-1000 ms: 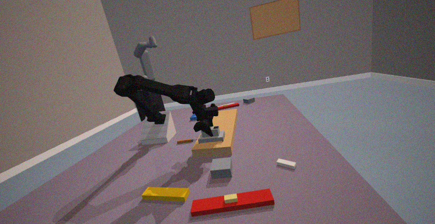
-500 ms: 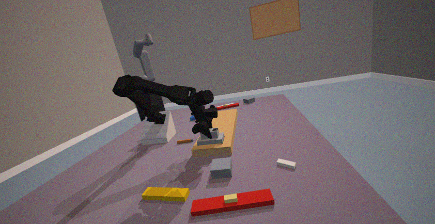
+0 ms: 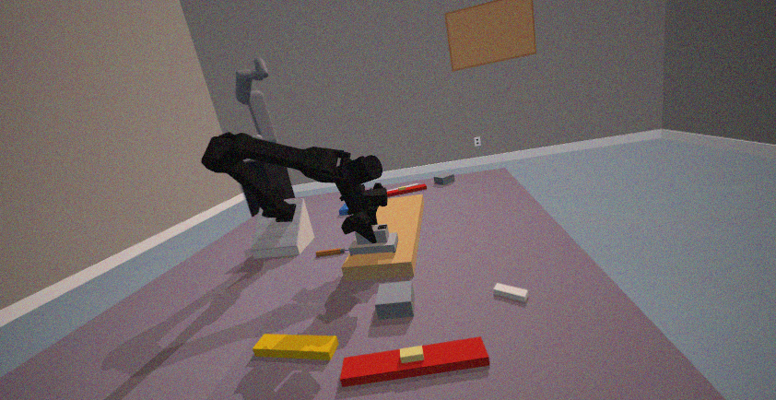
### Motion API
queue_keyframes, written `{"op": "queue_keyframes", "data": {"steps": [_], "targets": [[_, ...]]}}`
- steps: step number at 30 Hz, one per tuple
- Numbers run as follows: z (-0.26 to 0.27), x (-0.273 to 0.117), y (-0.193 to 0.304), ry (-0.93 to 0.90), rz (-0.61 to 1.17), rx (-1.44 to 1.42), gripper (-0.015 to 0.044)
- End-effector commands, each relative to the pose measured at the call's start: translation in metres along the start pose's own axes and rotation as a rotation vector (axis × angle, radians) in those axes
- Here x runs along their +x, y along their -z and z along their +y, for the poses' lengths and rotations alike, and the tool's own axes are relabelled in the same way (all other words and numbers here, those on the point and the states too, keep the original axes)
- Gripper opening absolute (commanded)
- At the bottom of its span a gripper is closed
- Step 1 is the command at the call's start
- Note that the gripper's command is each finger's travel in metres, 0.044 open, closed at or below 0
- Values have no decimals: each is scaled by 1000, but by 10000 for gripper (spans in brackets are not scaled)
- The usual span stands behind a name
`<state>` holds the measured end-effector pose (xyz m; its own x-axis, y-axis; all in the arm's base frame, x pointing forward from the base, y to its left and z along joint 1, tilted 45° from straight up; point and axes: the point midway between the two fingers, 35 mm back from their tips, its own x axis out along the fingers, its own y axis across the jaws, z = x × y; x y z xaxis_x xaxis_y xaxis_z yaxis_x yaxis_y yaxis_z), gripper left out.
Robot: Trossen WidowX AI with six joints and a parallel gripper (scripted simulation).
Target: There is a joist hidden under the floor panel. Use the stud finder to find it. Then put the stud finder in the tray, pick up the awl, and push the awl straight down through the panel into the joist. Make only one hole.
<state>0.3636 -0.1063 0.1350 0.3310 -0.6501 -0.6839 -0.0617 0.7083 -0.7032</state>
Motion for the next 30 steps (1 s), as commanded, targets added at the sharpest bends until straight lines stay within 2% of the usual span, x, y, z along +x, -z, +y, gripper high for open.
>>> {"op": "queue_keyframes", "data": {"steps": [1,10,18,30], "targets": [[-2,-28,-14,5,-22,11,0],[-5,-80,-23,11,-22,14,0],[-1,-84,-25,5,-25,2,0],[107,-88,-55,-136,-71,-259,0]]}}
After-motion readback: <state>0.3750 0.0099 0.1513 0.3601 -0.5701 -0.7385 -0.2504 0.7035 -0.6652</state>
